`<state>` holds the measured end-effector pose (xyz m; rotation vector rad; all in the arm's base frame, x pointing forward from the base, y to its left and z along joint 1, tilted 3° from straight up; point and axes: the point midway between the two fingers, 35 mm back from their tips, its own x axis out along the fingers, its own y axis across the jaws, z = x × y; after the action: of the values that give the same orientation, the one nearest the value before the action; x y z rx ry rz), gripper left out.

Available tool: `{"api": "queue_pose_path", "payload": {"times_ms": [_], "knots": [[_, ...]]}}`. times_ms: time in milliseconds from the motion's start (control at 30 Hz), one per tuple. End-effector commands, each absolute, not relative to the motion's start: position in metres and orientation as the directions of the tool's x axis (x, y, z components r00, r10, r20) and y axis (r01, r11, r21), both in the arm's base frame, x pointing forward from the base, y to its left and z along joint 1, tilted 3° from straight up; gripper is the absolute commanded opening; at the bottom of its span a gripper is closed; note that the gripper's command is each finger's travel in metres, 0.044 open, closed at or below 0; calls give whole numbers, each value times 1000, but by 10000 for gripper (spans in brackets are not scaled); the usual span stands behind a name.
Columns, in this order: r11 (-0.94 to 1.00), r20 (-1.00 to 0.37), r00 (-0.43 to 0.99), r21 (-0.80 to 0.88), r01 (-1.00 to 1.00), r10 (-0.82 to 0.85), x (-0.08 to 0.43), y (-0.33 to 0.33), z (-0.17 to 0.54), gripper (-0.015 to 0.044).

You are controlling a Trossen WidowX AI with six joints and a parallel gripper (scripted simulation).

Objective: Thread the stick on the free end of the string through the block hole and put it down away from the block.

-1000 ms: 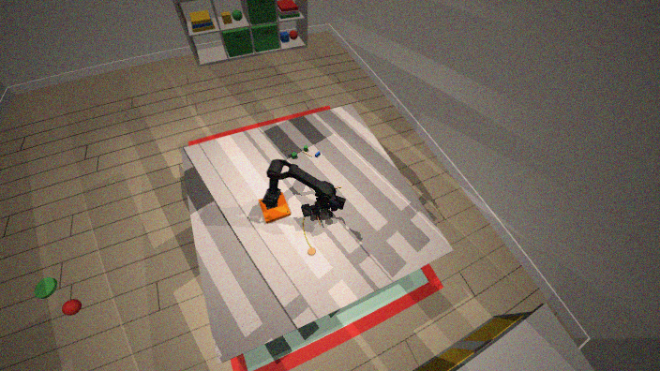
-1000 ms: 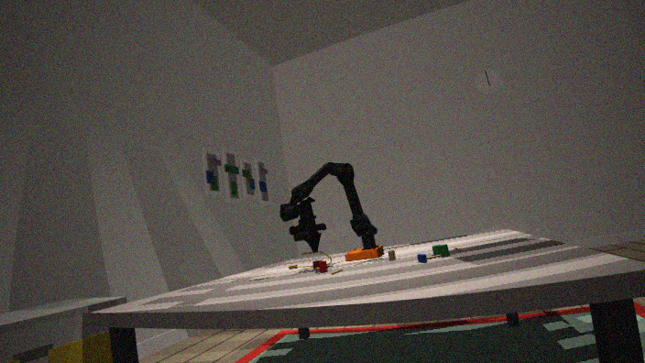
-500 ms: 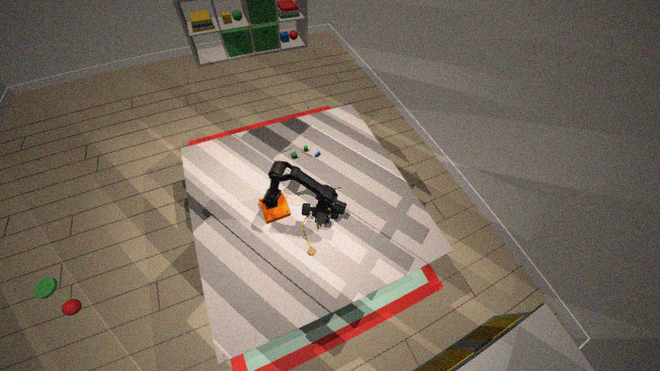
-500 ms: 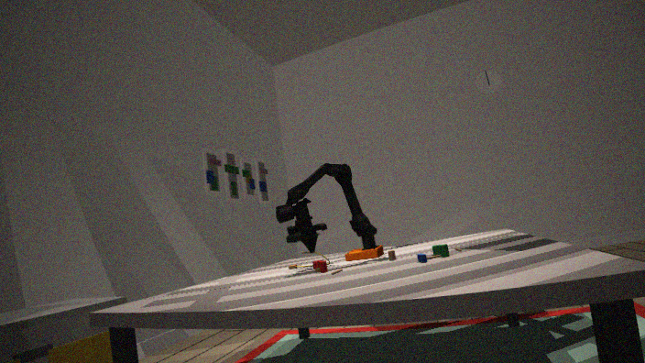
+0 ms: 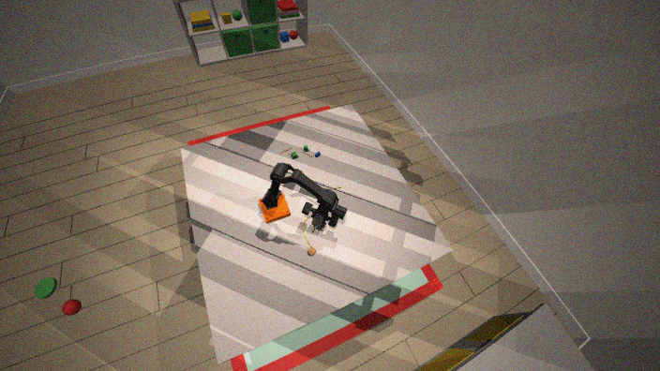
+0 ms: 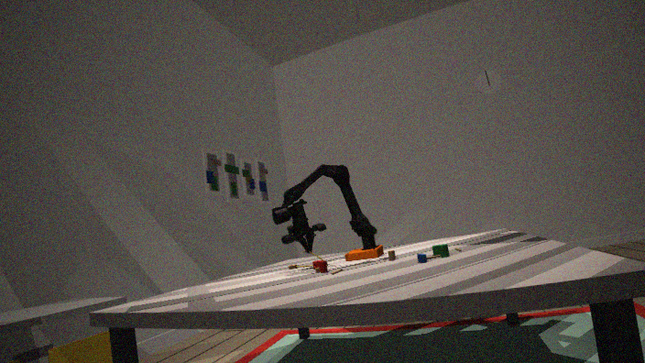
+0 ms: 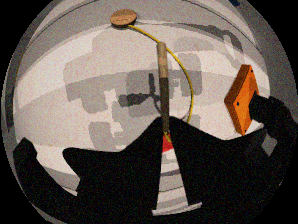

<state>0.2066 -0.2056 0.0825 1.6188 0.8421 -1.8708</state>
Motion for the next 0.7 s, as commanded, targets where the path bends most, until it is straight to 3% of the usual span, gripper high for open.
{"api": "queue_pose_path", "payload": {"times_ms": [0, 667], "knots": [[-737, -987, -159, -120, 665, 17, 204, -211, 82, 0], [-958, -982, -182, -92, 273, 42, 191, -235, 81, 0]]}}
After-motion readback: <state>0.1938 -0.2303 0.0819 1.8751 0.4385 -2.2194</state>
